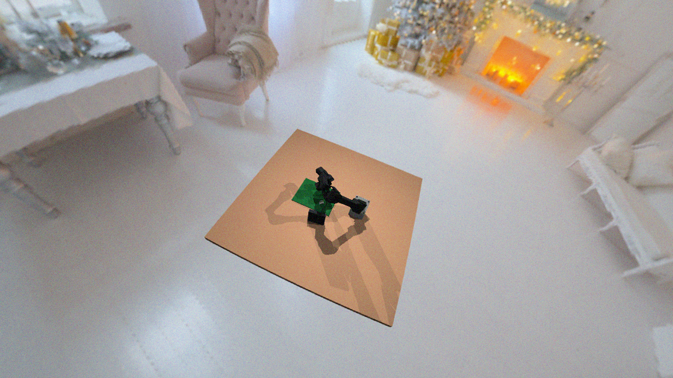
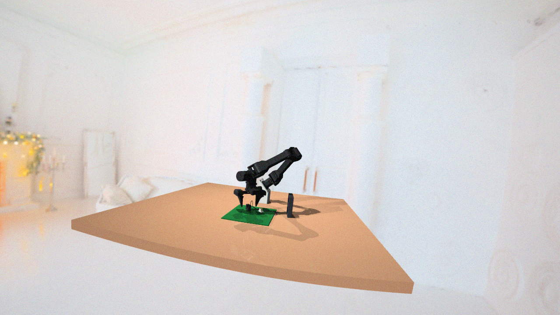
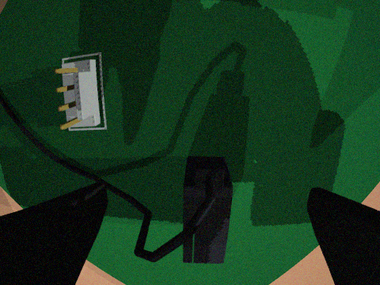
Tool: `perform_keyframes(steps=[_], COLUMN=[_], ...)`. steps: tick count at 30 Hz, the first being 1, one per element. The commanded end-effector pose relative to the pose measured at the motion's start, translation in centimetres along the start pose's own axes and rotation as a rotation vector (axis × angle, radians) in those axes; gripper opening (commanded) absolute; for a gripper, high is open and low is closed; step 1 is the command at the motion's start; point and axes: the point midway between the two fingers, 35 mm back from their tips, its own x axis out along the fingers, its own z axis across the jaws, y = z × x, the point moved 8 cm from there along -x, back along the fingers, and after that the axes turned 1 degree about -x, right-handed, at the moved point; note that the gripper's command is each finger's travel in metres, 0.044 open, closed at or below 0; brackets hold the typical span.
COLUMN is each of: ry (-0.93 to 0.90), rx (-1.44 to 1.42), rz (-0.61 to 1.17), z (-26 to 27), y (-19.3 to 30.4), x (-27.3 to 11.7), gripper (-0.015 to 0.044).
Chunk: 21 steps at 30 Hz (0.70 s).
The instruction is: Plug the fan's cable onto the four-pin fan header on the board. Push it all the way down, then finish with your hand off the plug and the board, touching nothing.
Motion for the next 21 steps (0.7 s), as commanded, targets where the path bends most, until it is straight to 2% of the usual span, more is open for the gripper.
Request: perform_keyframes(steps=[1, 3, 13, 21], ry=[-0.005, -0.005, -0.001, -0.001], rx=[0.004, 0.004, 0.001, 0.001], rz=[-0.001, -0.001, 0.001, 0.001], z=[0.1, 0.1, 0.03, 0.03], y=[0.03, 0.03, 0.03, 0.03], x=[0.47, 0.47, 0.21, 0.21], gripper=[0.044, 0.044, 0.0177, 0.0124])
